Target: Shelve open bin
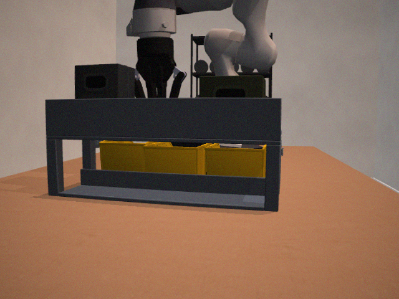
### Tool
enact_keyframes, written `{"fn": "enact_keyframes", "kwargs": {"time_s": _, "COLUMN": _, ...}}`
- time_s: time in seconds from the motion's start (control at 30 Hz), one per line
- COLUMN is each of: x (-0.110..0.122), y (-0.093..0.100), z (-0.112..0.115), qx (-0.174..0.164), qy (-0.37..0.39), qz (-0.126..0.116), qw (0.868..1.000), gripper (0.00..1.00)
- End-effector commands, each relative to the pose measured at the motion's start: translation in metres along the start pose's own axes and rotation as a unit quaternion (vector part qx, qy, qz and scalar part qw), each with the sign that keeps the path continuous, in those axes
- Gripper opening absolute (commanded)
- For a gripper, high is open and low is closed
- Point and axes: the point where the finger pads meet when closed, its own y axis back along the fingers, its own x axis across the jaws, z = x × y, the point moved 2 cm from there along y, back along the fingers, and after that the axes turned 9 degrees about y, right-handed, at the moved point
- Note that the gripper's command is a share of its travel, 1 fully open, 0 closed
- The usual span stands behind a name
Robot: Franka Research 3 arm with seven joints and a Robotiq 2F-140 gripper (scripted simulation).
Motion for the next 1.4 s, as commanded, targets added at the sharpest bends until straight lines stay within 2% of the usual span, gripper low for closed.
{"fn": "enact_keyframes", "kwargs": {"time_s": 0.0, "x": 0.0000, "y": 0.0020, "z": 0.0015, "qx": -0.004, "qy": 0.003, "qz": 0.000, "qw": 1.000, "gripper": 0.00}}
{"fn": "enact_keyframes", "kwargs": {"time_s": 0.83, "x": 0.0000, "y": 0.0020, "z": 0.0015, "qx": -0.004, "qy": 0.003, "qz": 0.000, "qw": 1.000, "gripper": 0.00}}
{"fn": "enact_keyframes", "kwargs": {"time_s": 0.87, "x": 0.0000, "y": 0.0020, "z": 0.0015, "qx": -0.004, "qy": 0.003, "qz": 0.000, "qw": 1.000, "gripper": 0.06}}
{"fn": "enact_keyframes", "kwargs": {"time_s": 1.37, "x": 0.0000, "y": 0.0020, "z": 0.0015, "qx": -0.004, "qy": 0.003, "qz": 0.000, "qw": 1.000, "gripper": 0.06}}
